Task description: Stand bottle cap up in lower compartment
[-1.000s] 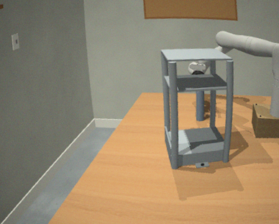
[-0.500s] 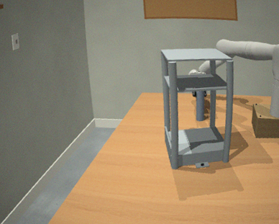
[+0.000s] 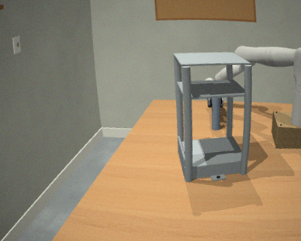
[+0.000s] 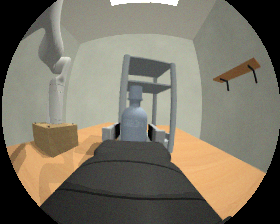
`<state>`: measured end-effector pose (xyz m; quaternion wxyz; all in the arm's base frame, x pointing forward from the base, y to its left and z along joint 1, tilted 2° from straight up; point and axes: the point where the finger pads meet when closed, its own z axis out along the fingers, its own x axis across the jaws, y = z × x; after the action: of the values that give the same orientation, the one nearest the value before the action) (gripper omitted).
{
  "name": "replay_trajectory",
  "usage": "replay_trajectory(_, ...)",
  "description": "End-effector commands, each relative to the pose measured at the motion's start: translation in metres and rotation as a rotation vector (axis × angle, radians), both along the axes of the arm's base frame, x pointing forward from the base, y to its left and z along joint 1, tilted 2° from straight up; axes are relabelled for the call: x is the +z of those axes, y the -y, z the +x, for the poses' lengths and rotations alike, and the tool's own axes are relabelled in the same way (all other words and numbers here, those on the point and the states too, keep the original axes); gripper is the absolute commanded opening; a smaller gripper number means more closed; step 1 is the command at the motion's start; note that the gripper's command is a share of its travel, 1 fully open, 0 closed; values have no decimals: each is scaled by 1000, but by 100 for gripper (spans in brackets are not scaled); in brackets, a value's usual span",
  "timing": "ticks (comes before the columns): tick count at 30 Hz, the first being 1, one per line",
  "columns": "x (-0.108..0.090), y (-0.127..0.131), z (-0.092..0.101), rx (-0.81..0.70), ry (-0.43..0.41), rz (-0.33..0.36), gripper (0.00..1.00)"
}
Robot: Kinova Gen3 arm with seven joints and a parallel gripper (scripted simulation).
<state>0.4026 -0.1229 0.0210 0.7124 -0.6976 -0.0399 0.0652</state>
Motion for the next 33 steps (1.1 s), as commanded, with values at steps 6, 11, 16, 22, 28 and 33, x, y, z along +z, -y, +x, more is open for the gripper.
replay_trajectory(6, -4, 0, 0, -2, 1, 3, 100)
replay_trajectory(11, -6, 0, 0, -2, 1, 3, 100)
replay_trajectory(16, -11, 0, 0, -6, -2, 0, 100)
replay_trajectory(22, -27, 0, -1, -24, -10, -12, 100)
replay_trajectory(28, -30, 0, -1, -26, -6, -13, 100)
replay_trajectory(33, -31, 0, -1, -26, -4, -13, 100)
